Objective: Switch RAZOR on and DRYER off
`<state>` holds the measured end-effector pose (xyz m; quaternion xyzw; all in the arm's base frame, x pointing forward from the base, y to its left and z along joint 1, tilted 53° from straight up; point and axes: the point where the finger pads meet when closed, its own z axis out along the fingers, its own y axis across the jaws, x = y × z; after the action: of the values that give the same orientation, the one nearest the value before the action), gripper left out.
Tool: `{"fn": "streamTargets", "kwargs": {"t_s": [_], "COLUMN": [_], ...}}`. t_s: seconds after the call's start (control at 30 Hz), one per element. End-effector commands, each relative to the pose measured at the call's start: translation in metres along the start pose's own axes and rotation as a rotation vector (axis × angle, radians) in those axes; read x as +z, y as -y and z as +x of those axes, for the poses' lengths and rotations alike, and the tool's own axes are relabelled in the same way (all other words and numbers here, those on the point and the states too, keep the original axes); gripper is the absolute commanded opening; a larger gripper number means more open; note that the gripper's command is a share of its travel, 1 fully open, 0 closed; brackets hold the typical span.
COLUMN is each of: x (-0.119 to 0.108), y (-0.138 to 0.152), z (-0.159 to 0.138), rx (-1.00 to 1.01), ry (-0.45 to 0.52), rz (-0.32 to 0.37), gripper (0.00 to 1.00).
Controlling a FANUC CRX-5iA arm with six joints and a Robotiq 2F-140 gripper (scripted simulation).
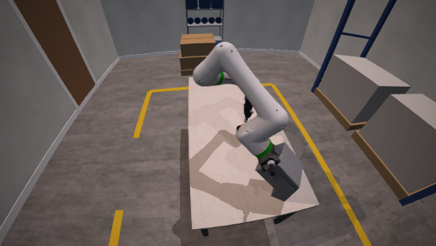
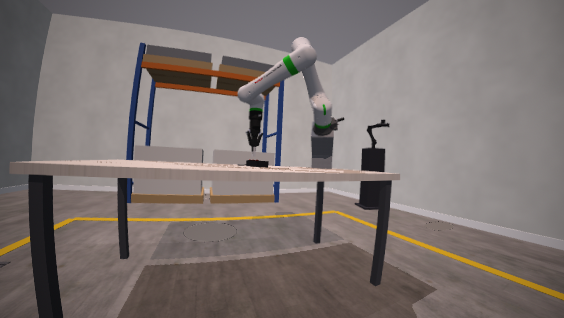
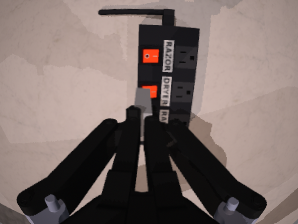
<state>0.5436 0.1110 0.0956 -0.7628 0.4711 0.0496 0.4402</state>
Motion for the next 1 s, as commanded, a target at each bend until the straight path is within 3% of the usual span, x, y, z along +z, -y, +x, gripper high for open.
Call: {"fn": "streamTargets", "kwargs": {"t_s": [0.0, 0.97], "x": [0.002, 0.016], "y": [0.000, 0.000], "z": [0.000, 0.000], "rx": [0.000, 0.000], "ry": [0.000, 0.000], "rz": [0.000, 0.000], "gripper": [0.00, 0.00]}}
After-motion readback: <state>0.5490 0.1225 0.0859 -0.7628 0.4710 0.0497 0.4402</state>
